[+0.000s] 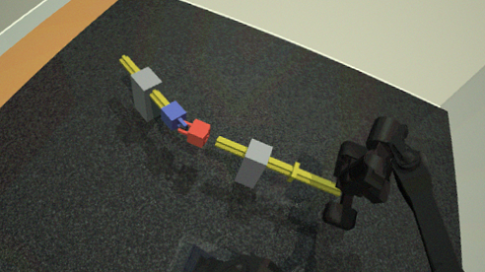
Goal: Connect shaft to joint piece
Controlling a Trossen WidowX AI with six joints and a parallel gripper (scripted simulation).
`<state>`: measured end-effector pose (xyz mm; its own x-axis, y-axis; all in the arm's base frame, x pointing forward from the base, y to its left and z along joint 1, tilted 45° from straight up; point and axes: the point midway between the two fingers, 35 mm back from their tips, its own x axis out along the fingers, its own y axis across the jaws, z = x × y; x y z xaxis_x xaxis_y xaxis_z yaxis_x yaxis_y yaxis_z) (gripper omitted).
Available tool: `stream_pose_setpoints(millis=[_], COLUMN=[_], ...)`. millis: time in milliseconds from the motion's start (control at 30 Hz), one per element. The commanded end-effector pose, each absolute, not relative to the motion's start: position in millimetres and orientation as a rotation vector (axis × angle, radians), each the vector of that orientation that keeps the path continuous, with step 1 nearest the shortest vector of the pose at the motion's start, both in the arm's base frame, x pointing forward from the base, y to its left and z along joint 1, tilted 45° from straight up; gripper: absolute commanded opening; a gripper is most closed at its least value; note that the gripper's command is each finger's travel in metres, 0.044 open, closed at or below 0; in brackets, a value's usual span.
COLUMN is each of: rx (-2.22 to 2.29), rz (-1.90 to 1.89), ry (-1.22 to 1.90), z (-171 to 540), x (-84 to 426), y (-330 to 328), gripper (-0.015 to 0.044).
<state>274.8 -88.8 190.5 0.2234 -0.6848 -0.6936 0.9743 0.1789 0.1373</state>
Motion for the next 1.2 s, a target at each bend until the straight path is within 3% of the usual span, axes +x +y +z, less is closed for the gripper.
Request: stream_pose_setpoints(millis=[0, 367, 800, 867, 1167], rx=[0.641, 0.641, 0.641, 0.641, 0.640], rz=[-1.255, -1.255, -1.255, -1.255, -1.258], ry=[0.554, 0.554, 0.554, 0.554, 0.549], z=[187.8, 187.8, 187.8, 187.8, 188.3], x=[275.4, 275.4, 275.4, 275.4, 275.4], y=[-89.9, -89.9, -89.9, -89.9, -90.4], gripper=[0.0388, 0.0102, 0.0102, 0.0067, 0.0067])
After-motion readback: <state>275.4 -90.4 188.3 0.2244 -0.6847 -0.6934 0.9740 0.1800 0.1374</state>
